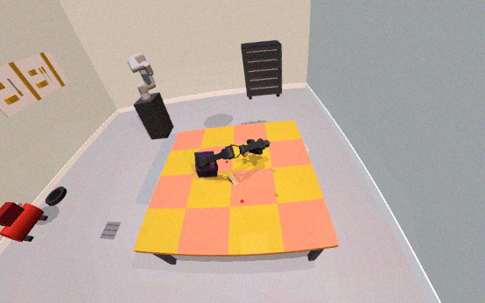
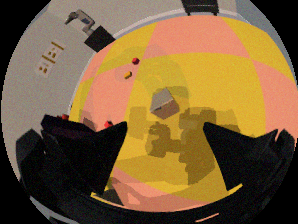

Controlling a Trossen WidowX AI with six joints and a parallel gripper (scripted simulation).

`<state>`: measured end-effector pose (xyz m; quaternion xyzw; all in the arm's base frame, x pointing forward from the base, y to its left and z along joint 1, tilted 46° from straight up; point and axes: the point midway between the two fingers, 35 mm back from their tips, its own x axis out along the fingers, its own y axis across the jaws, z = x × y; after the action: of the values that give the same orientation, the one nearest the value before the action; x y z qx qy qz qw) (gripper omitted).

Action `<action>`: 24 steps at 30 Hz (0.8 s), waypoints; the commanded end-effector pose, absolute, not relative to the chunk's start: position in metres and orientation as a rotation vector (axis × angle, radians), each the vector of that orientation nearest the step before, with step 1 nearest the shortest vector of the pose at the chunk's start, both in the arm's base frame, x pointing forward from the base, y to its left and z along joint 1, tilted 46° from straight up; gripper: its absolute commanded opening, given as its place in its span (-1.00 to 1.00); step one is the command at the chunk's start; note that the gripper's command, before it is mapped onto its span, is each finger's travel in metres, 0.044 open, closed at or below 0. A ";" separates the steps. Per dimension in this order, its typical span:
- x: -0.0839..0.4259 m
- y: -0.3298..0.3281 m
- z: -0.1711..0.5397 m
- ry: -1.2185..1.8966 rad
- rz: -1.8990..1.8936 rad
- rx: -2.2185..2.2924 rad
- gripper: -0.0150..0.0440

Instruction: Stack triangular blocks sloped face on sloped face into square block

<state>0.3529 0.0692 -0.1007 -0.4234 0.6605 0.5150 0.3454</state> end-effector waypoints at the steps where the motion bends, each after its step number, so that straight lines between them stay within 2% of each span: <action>1: 0.368 0.057 -0.083 1.235 1.908 -1.247 1.00; 24: 0.363 0.057 -0.097 1.236 1.908 -1.247 1.00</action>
<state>0.3672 0.0568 -0.0905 -0.4664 0.4603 0.7040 0.2737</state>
